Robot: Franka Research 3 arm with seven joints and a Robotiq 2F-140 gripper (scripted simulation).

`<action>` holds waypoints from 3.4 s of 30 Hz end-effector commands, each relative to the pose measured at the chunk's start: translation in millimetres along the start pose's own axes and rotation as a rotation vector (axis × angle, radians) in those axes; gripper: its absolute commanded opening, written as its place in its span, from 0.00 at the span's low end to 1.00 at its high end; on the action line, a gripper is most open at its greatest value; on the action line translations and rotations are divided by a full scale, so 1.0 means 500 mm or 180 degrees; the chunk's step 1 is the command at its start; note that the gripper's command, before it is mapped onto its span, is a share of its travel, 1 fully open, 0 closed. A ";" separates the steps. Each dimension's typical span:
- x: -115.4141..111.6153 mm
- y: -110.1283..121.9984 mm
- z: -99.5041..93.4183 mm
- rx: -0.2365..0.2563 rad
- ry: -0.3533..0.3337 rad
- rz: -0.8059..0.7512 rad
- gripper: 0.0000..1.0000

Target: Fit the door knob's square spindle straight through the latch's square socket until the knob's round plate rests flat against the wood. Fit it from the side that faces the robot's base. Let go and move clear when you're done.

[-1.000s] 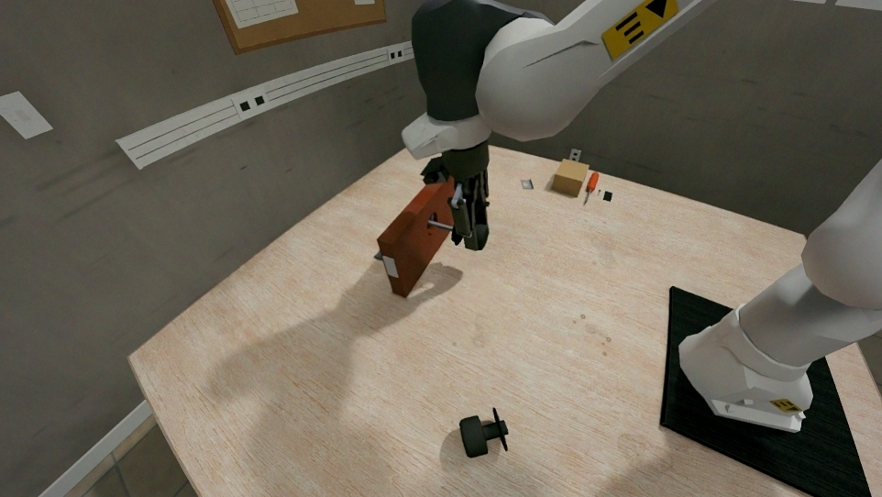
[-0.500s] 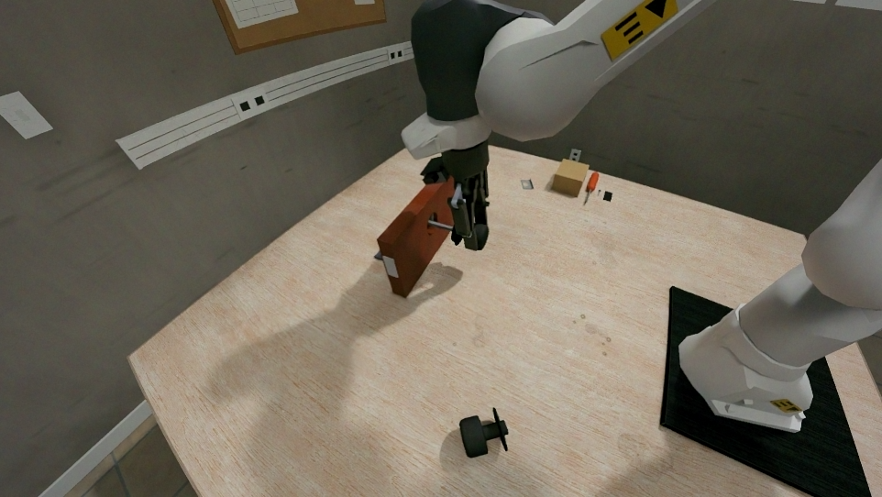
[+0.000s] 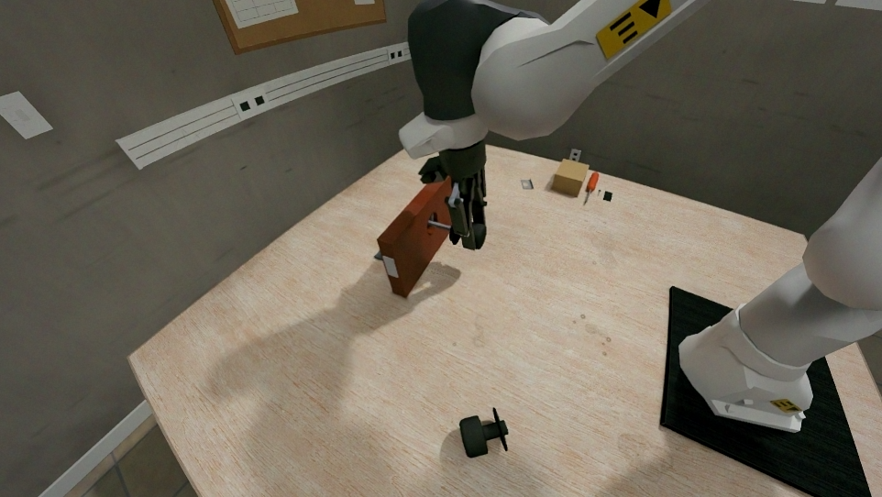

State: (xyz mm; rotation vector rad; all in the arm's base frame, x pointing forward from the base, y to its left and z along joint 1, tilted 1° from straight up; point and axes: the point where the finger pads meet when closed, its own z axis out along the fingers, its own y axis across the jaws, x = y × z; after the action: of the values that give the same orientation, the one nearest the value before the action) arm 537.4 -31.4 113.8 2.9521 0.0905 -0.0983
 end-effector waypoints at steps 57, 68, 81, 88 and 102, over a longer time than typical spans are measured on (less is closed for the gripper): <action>0.022 0.002 -0.003 -0.0013 0.0005 0.0010 0.42; 0.028 0.002 -0.004 -0.0013 0.0005 0.0010 0.42; 0.032 0.002 -0.004 -0.0013 0.0005 0.0010 0.42; 0.033 0.002 -0.004 -0.0013 0.0005 0.0010 0.42; 0.042 0.002 -0.005 -0.0013 0.0005 0.0009 0.42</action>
State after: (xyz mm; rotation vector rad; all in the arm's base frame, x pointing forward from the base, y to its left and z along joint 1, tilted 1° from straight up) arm 557.3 -30.0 113.8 2.9523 0.0897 -0.0979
